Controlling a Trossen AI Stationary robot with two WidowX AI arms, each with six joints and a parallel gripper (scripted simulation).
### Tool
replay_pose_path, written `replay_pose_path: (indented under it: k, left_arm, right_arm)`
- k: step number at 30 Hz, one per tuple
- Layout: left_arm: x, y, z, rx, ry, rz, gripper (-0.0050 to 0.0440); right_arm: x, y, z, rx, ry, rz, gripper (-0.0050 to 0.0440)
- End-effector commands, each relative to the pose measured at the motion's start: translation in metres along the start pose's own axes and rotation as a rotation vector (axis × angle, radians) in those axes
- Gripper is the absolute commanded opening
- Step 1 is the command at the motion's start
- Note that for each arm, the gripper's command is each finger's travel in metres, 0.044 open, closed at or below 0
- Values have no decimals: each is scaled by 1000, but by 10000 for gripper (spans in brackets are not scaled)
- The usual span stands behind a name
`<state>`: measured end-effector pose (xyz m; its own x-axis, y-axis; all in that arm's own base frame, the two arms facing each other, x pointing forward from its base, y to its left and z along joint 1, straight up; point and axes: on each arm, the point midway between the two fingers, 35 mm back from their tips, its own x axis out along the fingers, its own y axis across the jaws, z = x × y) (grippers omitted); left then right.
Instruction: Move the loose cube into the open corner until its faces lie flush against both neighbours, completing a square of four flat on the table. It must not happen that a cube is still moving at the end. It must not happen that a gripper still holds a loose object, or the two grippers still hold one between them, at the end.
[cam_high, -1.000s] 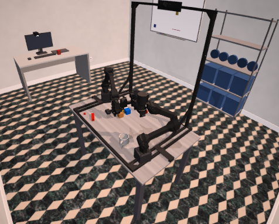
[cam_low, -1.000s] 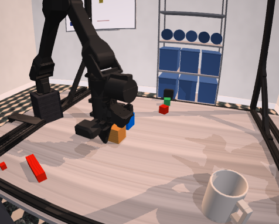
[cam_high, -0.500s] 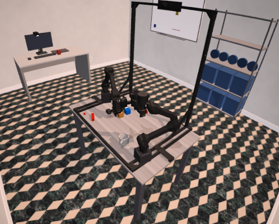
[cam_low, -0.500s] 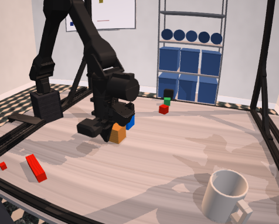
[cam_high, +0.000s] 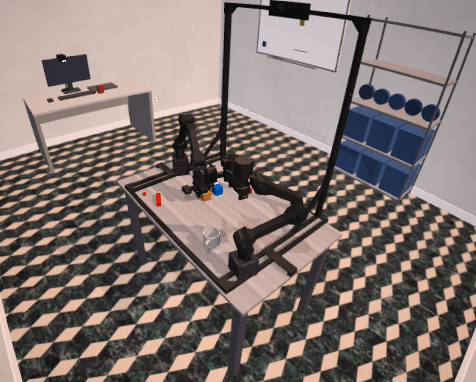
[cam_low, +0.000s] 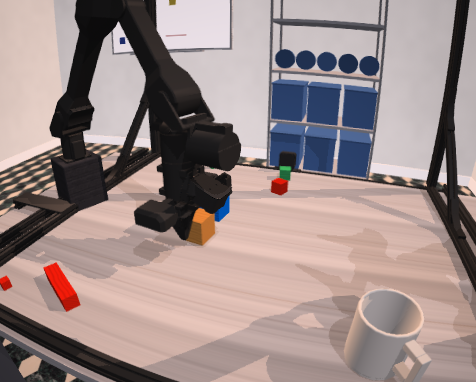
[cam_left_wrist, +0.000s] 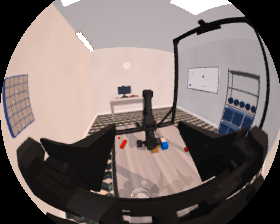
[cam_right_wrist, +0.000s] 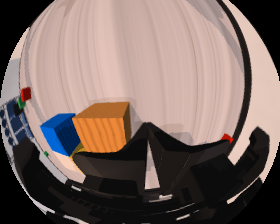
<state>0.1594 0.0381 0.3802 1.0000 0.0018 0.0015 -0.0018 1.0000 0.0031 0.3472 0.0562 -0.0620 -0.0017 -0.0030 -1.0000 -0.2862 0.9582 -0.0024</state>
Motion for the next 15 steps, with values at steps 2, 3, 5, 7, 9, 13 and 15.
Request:
replay_pose_path:
  k: [2,3,5,7,9,13,15]
  left_arm:
    - [0,0,0,-4,0,-2,400]
    - [0,0,0,-4,0,-2,400]
    - [0,0,0,-4,0,-2,400]
    - [0,0,0,-4,0,-2,400]
    - [0,0,0,-4,0,-2,400]
    - [0,0,0,-4,0,-2,400]
    - [0,0,0,-4,0,-2,400]
  right_arm:
    - [0,4,0,1,-2,2,0]
    - [0,5,0,1,-2,2,0]
    - [0,5,0,1,-2,2,0]
    - [0,6,0,1,-2,2,0]
    - [0,7,0,1,-2,2,0]
    - [0,9,0,1,-2,2,0]
    - [0,11,0,1,-2,2,0]
